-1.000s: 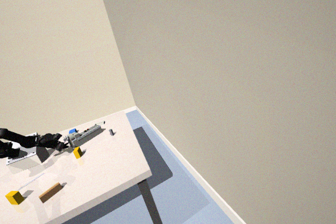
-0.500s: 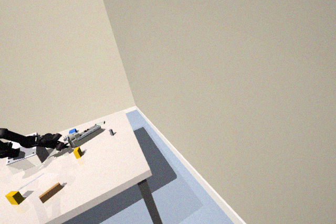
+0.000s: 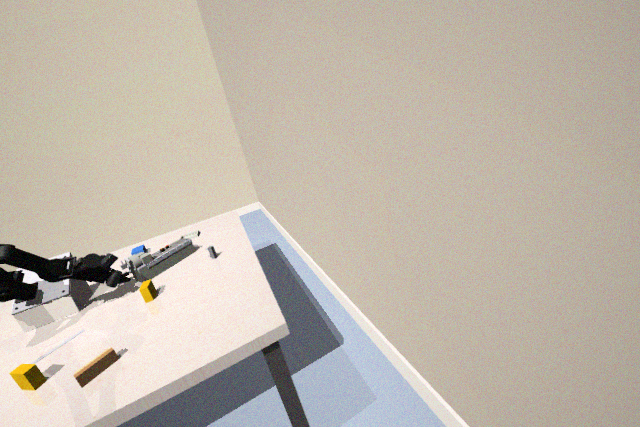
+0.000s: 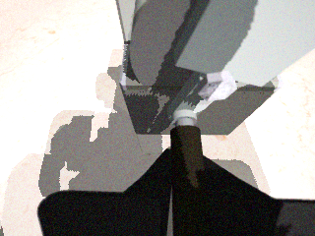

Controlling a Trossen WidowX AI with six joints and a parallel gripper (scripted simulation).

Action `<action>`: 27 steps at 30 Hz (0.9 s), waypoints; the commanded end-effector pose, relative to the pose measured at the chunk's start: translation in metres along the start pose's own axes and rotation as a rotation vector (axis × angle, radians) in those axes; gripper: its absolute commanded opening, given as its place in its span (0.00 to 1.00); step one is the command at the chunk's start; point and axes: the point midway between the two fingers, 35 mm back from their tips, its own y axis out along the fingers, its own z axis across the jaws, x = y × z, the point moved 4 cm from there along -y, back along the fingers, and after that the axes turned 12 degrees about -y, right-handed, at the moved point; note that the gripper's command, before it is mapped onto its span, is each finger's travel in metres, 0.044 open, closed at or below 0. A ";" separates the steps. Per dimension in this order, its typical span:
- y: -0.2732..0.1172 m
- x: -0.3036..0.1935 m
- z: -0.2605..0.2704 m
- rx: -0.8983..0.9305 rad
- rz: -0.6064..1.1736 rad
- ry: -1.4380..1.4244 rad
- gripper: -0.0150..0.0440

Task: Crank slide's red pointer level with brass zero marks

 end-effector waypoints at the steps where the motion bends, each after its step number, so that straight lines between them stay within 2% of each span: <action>1: -0.002 0.003 0.008 0.019 -0.012 -0.009 0.25; 27: -0.010 0.013 0.015 0.019 -0.013 -0.009 0.25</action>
